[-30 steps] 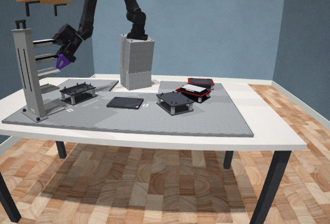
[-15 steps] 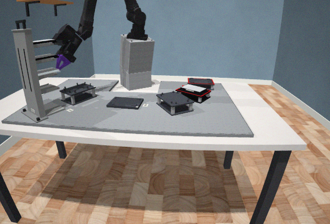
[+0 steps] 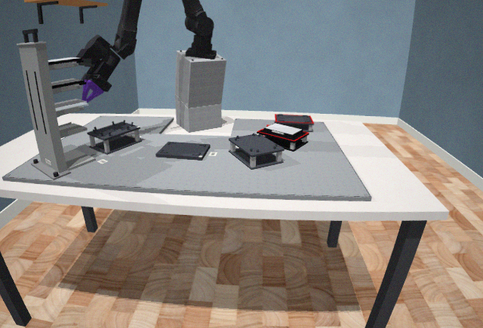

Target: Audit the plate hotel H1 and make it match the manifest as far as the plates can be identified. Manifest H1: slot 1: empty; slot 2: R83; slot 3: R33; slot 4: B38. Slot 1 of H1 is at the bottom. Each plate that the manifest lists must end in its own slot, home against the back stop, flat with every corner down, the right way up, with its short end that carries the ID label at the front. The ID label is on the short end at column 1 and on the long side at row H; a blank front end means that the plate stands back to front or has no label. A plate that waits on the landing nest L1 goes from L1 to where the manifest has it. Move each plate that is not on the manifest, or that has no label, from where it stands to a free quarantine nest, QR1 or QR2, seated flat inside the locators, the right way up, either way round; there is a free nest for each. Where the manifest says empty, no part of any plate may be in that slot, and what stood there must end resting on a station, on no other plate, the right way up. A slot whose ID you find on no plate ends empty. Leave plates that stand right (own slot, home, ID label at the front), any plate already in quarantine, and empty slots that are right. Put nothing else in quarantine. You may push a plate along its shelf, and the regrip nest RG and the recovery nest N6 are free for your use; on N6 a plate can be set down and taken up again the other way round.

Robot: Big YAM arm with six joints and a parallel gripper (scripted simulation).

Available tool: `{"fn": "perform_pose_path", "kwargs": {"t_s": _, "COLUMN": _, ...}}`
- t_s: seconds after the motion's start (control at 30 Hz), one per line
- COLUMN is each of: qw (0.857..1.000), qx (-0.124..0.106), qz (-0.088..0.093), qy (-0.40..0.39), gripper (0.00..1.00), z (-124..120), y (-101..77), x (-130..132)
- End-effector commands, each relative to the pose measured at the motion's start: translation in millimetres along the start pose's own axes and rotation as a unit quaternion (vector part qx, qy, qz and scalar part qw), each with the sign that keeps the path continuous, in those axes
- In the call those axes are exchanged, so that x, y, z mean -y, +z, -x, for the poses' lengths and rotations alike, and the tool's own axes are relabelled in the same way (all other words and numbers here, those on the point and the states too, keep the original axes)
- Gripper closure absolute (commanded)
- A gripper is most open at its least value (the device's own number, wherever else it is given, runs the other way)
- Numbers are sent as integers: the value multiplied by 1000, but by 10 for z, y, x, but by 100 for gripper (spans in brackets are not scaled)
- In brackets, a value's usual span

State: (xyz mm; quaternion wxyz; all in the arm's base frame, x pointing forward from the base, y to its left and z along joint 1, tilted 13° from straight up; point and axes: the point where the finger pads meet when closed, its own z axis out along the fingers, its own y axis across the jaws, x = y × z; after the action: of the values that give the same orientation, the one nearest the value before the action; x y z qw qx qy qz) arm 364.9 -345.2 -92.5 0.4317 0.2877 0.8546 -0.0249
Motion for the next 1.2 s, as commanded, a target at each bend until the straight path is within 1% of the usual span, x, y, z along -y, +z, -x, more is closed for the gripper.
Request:
{"fn": "perform_pose_path", "kwargs": {"t_s": 0.0, "qw": 1000, "qx": 8, "qz": 3, "qy": -4, "gripper": 100, "z": 147, "y": 126, "x": -15}}
{"fn": "perform_pose_path", "kwargs": {"t_s": 0.47, "qw": 1000, "qx": 8, "qz": 3, "qy": -4, "gripper": 100, "z": 147, "y": 126, "x": -15}}
{"fn": "perform_pose_path", "kwargs": {"t_s": 0.53, "qw": 1000, "qx": 25, "qz": 0, "qy": -11, "gripper": 100, "z": 216, "y": 79, "x": 31}}
{"fn": "perform_pose_path", "kwargs": {"t_s": 0.57, "qw": 1000, "qx": 27, "qz": -2, "qy": -11, "gripper": 100, "z": 214, "y": 47, "x": 56}}
{"fn": "perform_pose_path", "kwargs": {"t_s": 0.6, "qw": 1000, "qx": 20, "qz": -3, "qy": -9, "gripper": 100, "z": 119, "y": -16, "x": 55}}
{"fn": "perform_pose_path", "kwargs": {"t_s": 0.63, "qw": 1000, "qx": 19, "qz": -4, "qy": -9, "gripper": 100, "z": 88, "y": -49, "x": 60}}
{"fn": "perform_pose_path", "kwargs": {"t_s": 0.77, "qw": 1000, "qx": 26, "qz": -6, "qy": -11, "gripper": 100, "z": 117, "y": -125, "x": 69}}
{"fn": "perform_pose_path", "kwargs": {"t_s": 0.83, "qw": 1000, "qx": 26, "qz": -6, "qy": -11, "gripper": 100, "z": 117, "y": -125, "x": 69}}
{"fn": "perform_pose_path", "kwargs": {"t_s": 0.87, "qw": 1000, "qx": 26, "qz": 1, "qy": -16, "gripper": 100, "z": 120, "y": -115, "x": -16}}
{"fn": "perform_pose_path", "kwargs": {"t_s": 0.97, "qw": 1000, "qx": 28, "qz": -6, "qy": -12, "gripper": 100, "z": 84, "y": -177, "x": 70}}
{"fn": "perform_pose_path", "kwargs": {"t_s": 1.03, "qw": 1000, "qx": 24, "qz": -6, "qy": -10, "gripper": 100, "z": 16, "y": -188, "x": 73}}
{"fn": "perform_pose_path", "kwargs": {"t_s": 1.17, "qw": 1000, "qx": 27, "qz": -4, "qy": -14, "gripper": 100, "z": 9, "y": -238, "x": 40}}
